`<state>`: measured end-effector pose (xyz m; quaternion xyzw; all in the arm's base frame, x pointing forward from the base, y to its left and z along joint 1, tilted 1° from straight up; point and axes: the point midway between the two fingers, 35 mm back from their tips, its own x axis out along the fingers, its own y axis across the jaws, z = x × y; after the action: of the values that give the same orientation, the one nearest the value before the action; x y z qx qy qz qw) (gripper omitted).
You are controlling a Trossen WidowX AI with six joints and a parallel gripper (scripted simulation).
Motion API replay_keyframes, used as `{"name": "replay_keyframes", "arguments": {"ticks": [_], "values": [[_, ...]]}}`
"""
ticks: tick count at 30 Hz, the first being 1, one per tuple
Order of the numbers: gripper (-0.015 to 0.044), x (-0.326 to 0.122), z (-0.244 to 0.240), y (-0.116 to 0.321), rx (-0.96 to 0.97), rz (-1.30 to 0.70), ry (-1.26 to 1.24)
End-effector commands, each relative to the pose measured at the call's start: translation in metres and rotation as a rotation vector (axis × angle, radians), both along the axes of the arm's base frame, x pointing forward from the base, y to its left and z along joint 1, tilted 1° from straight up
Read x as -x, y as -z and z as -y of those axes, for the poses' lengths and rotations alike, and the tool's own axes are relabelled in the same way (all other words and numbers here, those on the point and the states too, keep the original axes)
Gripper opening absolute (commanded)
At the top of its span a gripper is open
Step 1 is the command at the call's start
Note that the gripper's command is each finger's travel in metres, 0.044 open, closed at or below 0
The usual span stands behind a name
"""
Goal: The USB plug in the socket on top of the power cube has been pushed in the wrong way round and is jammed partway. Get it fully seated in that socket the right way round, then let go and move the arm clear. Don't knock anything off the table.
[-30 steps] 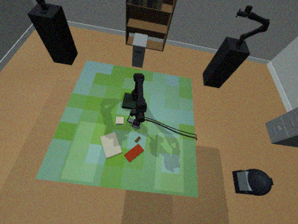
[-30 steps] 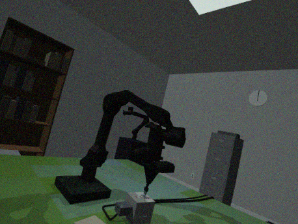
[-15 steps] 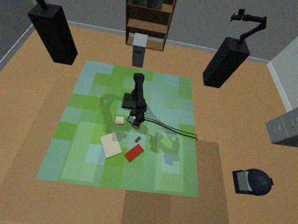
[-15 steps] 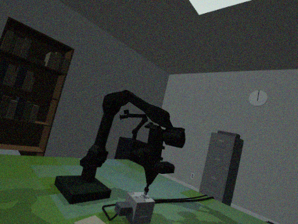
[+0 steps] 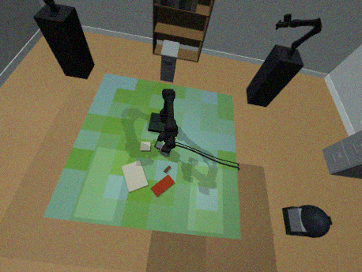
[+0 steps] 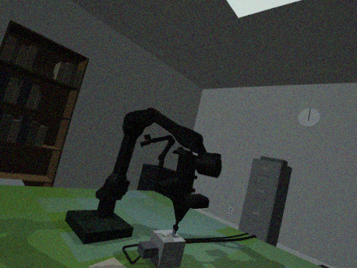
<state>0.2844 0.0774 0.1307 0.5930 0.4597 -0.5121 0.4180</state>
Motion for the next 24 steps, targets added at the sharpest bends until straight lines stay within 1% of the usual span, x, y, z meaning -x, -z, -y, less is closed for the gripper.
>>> {"name": "replay_keyframes", "arguments": {"ticks": [1,24], "values": [[0.0000,0.0000,-0.0007,0.0005,-0.005,0.001,-0.003],[0.0000,-0.0001,-0.0007,0.0033,-0.005,0.001,-0.003]]}}
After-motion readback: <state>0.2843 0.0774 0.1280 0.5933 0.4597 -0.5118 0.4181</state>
